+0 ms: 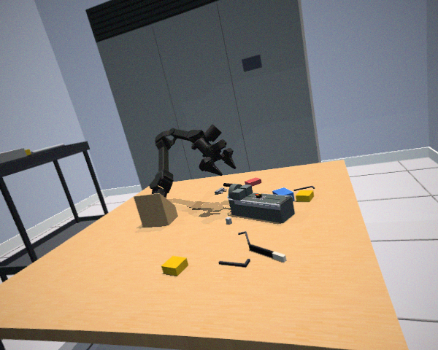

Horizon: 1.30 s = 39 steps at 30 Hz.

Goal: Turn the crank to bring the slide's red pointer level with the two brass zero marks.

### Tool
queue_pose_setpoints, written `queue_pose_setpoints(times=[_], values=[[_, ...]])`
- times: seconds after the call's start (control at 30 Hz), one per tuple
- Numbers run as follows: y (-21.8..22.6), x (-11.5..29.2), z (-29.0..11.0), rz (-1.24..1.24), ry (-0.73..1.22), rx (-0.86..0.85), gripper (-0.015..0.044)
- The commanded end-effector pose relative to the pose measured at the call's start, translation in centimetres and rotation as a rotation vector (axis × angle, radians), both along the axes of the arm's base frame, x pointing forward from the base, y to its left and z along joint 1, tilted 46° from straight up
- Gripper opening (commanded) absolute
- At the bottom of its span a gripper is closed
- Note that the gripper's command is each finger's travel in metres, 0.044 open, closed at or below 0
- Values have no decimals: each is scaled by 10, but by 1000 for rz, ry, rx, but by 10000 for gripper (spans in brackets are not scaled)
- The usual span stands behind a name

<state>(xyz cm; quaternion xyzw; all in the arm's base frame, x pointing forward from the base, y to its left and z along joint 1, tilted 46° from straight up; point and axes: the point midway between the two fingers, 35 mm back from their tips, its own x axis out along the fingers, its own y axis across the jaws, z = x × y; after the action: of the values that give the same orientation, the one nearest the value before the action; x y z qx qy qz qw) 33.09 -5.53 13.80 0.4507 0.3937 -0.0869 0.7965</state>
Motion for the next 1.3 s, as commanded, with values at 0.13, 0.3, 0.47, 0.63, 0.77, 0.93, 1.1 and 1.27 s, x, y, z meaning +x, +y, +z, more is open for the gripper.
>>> queue_pose_setpoints(times=[0.13,0.3,0.47,0.63,0.77,0.93,1.1,1.27], values=[[20,-1,-19,-1,5,4,440],[24,0,-23,-1,6,4,440],[29,1,-29,-1,7,4,440],[35,2,-35,0,7,4,440],[40,3,-39,0,7,4,440],[46,4,-45,0,7,4,440],[52,4,-51,-1,6,5,440],[58,4,-56,-1,5,5,440]])
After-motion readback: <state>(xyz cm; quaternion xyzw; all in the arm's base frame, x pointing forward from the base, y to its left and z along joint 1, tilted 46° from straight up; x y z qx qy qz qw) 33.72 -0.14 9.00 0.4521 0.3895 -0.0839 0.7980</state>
